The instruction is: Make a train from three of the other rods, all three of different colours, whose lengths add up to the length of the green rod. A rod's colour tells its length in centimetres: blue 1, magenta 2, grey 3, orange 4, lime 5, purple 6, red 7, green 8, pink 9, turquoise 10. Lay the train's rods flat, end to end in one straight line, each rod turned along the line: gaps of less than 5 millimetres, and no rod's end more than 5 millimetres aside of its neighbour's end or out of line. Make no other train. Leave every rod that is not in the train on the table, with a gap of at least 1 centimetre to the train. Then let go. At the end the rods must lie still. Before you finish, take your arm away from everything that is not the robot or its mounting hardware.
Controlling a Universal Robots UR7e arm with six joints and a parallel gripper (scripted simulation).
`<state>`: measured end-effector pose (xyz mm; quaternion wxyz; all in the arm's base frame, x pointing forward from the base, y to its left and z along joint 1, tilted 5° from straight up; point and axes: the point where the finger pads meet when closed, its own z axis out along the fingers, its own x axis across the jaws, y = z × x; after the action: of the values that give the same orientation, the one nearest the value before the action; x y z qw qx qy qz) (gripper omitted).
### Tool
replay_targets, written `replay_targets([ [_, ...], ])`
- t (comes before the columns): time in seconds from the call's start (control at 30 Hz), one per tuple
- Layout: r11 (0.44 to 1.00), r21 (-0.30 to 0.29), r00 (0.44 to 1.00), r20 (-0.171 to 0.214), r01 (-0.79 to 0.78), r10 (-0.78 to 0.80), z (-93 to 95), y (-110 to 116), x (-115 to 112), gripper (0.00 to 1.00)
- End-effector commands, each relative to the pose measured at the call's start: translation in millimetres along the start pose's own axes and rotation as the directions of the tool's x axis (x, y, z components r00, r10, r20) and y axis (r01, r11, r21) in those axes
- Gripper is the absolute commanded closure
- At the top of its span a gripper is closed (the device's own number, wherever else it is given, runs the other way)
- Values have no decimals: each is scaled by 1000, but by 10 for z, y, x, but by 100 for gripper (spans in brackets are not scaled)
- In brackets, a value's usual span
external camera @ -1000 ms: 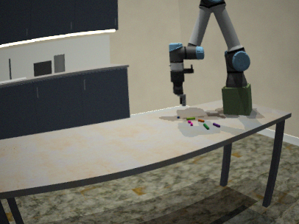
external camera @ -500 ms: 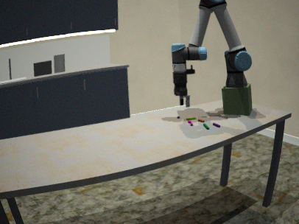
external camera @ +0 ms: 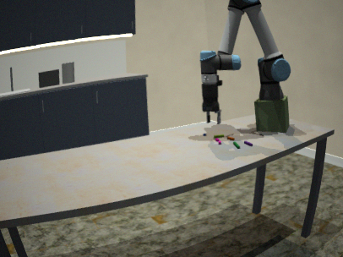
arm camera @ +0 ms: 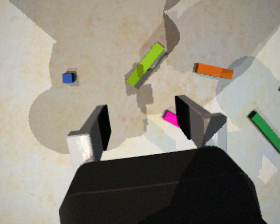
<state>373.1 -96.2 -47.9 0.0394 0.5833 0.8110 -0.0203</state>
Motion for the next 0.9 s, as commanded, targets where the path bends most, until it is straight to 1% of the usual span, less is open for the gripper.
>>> replay_targets([
  [0.0, 986, -1, 986, 1, 167, -167, 9, 49, 56, 0],
  [0.2, 942, 0, 942, 2, 335, -335, 22, 101, 121, 0],
  [0.4, 868, 0, 868, 2, 496, -496, 34, 158, 190, 0],
  [0.47, 868, 0, 868, 2, 496, -496, 34, 158, 190, 0],
  [0.67, 757, 1, 757, 3, 653, -653, 47, 223, 271, 0],
  [0.87, 667, 1, 667, 3, 745, -745, 56, 269, 329, 0],
])
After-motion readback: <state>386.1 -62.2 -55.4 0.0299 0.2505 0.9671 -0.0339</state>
